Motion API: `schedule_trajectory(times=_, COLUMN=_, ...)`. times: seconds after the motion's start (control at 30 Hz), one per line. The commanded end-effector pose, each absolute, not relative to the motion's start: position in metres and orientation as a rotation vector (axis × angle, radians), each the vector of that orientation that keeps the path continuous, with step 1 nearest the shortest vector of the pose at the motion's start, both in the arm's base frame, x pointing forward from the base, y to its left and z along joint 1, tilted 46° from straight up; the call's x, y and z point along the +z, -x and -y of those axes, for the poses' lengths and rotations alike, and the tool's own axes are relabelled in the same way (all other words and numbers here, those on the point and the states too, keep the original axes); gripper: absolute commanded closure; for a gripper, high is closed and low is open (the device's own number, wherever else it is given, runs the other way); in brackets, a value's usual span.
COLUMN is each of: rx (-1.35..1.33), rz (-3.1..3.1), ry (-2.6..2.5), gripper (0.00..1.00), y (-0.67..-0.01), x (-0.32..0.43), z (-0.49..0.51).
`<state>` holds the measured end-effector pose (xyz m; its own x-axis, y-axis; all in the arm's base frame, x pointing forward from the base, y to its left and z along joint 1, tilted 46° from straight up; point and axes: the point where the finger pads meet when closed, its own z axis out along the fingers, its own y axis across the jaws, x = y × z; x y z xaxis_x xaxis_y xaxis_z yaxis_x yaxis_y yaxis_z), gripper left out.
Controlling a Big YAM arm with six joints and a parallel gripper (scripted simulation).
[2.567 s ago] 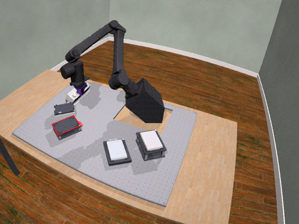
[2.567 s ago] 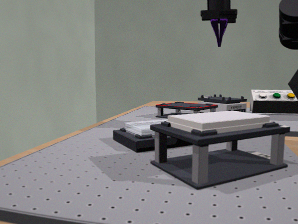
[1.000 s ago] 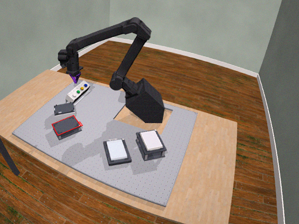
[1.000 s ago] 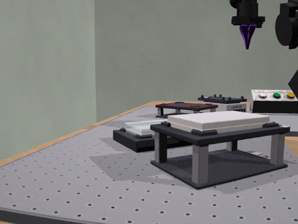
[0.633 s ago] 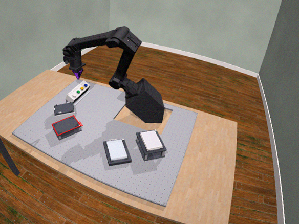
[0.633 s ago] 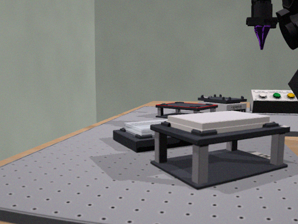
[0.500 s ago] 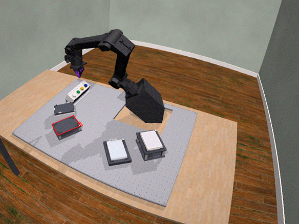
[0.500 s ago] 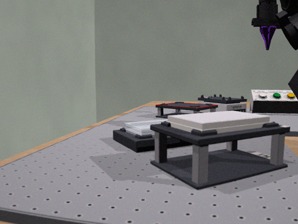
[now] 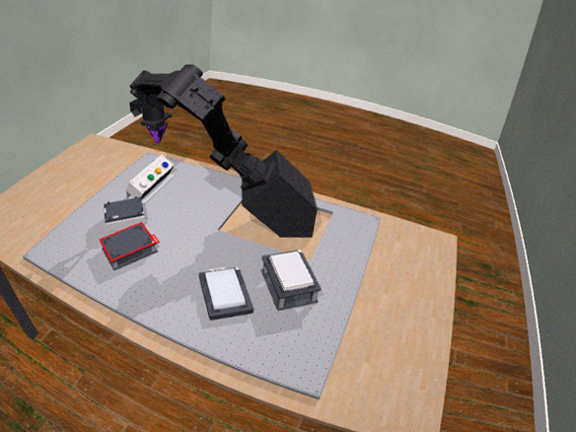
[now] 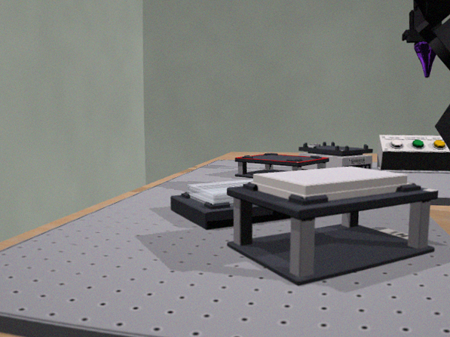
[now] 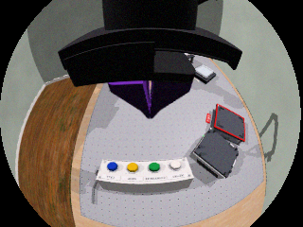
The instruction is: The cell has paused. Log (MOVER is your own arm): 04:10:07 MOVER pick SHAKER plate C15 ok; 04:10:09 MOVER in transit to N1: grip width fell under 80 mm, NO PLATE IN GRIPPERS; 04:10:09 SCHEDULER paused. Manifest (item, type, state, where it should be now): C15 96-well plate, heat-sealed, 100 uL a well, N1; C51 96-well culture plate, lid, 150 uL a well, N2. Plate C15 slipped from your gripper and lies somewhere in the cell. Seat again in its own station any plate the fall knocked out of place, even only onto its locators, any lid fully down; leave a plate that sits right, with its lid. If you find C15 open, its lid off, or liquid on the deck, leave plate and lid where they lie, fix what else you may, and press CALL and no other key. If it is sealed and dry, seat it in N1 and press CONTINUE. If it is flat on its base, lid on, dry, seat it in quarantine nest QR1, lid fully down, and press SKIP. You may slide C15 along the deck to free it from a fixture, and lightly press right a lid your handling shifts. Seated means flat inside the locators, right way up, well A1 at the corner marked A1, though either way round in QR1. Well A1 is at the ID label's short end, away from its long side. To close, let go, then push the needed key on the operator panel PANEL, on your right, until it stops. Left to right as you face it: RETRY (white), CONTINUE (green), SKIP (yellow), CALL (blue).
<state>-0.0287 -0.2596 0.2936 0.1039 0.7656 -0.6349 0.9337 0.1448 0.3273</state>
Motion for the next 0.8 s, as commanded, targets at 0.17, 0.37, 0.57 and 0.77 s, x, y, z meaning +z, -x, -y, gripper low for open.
schedule_trajectory(times=0.17, rx=-0.355, rz=-1.728, ry=-1.592, gripper=1.0, y=0.028, x=0.31, z=0.26)
schedule_trajectory(times=0.37, rx=-0.316, rz=-1.728, ry=-1.607, gripper=1.0, y=0.02, x=0.289, z=0.28)
schedule_trajectory(times=0.57, rx=-0.316, rz=-1.727, ry=-1.607, gripper=1.0, y=0.01, x=0.279, z=0.306)
schedule_trajectory(times=0.77, rx=-0.32, rz=-1.726, ry=-1.604, gripper=1.0, y=0.003, x=0.273, z=0.324)
